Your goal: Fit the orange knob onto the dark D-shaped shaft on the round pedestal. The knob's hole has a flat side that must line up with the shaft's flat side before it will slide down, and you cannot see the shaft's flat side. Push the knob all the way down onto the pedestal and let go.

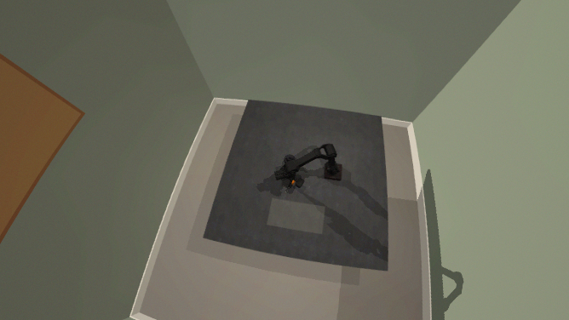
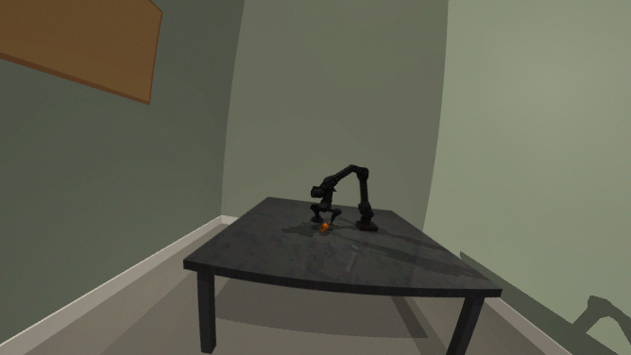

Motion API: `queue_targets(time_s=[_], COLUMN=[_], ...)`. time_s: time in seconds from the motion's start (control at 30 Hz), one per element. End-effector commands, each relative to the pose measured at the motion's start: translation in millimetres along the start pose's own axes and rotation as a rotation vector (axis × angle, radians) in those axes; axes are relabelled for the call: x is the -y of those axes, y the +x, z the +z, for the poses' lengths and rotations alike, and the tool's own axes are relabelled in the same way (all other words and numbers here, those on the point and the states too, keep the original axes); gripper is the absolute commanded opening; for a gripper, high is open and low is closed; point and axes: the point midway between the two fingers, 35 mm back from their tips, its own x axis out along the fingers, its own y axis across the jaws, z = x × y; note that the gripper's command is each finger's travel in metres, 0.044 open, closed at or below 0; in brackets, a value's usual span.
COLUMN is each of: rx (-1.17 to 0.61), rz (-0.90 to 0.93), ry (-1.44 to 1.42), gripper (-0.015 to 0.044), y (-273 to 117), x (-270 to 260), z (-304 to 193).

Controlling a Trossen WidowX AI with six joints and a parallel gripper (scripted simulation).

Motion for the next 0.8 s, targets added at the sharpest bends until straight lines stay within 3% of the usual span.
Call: queue_targets(time_s=[0.0, 0.77], rx=[-0.006, -0.007], rz=[0.009, 0.01], ry=[-0.005, -0.005], gripper=[0.044, 0.044], y=[9.3, 44.1], x=[-1.2, -2.1], z=[-0.8, -1.7])
